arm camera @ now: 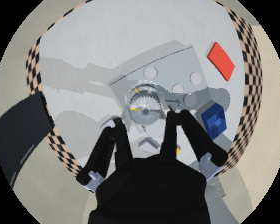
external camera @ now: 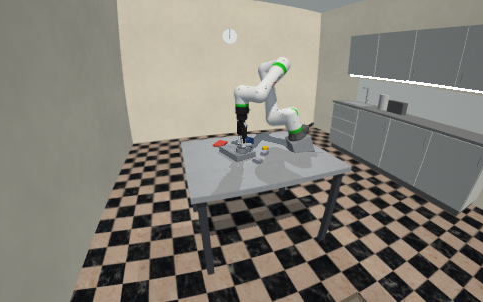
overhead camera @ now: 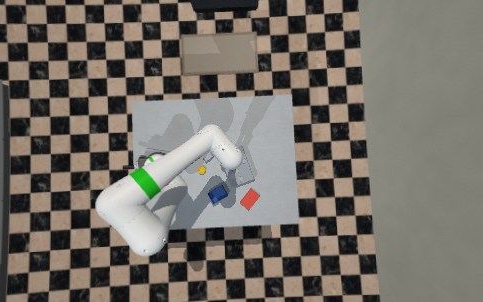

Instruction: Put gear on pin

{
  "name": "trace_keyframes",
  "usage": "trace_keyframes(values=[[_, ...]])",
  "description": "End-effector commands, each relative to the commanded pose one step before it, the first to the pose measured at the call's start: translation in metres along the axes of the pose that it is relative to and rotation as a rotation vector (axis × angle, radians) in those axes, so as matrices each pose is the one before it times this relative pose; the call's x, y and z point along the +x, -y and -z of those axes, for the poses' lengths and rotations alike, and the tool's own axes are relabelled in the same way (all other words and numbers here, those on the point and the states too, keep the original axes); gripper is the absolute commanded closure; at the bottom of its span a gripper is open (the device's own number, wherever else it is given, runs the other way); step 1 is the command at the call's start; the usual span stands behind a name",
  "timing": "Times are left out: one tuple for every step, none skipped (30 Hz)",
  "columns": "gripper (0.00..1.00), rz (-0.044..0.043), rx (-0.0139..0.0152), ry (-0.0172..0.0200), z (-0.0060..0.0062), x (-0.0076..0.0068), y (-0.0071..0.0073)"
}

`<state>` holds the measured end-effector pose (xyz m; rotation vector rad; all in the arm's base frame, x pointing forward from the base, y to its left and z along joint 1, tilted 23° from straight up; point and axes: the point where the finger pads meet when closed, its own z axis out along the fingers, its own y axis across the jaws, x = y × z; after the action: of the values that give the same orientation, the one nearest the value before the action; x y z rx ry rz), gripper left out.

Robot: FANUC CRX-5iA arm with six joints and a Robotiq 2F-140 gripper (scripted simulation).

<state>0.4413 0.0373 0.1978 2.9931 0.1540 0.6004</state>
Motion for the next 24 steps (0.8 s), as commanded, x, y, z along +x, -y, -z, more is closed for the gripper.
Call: trace_keyframes(values=[[1.00,0.00001,0.00003,-0.00043,0.00019,0.00018,0.00007],[1.00,0.00000,0.00000,0.00000,0.00000,0.00000,0.00000],[1.00,0.00000,0.00000,0.00000,0.00000,0.00000,0.00000],[1.00,0.00000,0.00000,0.00000,0.00000,0.00000,0.00000],[1.00,0.00000,0.00000,0.00000,0.00000,0.00000,0.00000],[1.00,0.00000,0.00000,0.00000,0.00000,0.00000,0.00000],[1.00,0.00000,0.00000,0.00000,0.00000,0.00000,0.00000],[1.00,0.00000,0.00000,0.00000,0.00000,0.00000,0.00000],[1.00,0.00000,0.00000,0.00000,0.00000,0.00000,0.00000],[1.00,0.00000,0.00000,0.00000,0.00000,0.00000,0.00000],[1.00,0.00000,0.00000,0.00000,0.00000,0.00000,0.00000],[1.00,0.00000,0.00000,0.00000,0.00000,0.00000,0.00000],[1.00,0.00000,0.00000,0.00000,0.00000,0.00000,0.00000],[1.00,0.00000,0.00000,0.00000,0.00000,0.00000,0.00000],[1.00,0.00000,0.00000,0.00000,0.00000,0.00000,0.00000],[0.00,0.00000,0.00000,0.00000,0.00000,0.00000,0.00000],[0.00,0.00000,0.00000,0.00000,0.00000,0.00000,0.00000],[0.00,0.00000,0.00000,0.00000,0.00000,0.00000,0.00000],[0.00,0.00000,0.00000,0.00000,0.00000,0.00000,0.00000],[0.00,0.00000,0.00000,0.00000,0.00000,0.00000,0.00000],[0.00,0.00000,0.00000,0.00000,0.00000,0.00000,0.00000],[0.00,0.00000,0.00000,0.00000,0.00000,0.00000,0.00000],[0.00,0.00000,0.00000,0.00000,0.00000,0.00000,0.00000],[0.00,0.00000,0.00000,0.00000,0.00000,0.00000,0.00000]])
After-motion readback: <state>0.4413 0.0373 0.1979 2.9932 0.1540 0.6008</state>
